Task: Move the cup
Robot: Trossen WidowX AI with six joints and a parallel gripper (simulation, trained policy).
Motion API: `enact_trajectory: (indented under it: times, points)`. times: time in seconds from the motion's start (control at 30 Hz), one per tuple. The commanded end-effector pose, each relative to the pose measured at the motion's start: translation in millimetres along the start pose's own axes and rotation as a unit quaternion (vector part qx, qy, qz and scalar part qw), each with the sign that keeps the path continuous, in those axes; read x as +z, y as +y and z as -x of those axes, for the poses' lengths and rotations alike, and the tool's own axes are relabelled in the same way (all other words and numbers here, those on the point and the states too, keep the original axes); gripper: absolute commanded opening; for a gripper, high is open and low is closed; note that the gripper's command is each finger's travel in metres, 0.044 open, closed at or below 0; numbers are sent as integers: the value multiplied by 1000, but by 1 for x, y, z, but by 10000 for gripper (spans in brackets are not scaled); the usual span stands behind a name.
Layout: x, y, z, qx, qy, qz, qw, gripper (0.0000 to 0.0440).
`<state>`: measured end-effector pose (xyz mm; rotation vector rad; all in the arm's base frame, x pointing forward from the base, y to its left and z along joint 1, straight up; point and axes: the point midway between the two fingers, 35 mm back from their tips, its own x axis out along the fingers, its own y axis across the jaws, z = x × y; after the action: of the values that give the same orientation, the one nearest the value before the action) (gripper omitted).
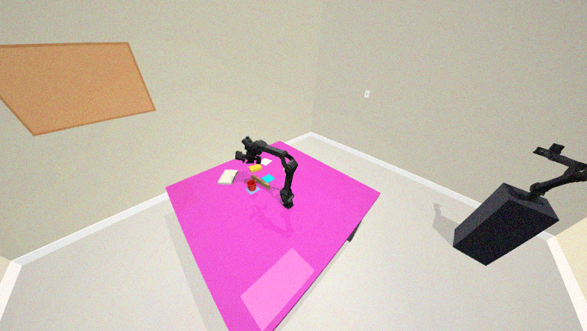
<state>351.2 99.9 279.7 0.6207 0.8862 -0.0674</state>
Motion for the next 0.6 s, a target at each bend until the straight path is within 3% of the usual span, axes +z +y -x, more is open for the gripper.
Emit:
enact_trajectory:
  times: [0.0,0.57]
  points:
    - [-6,1,-5,-18,25,-24,999,120]
    - [-28,-18,-26,-125,103,-94,982,111]
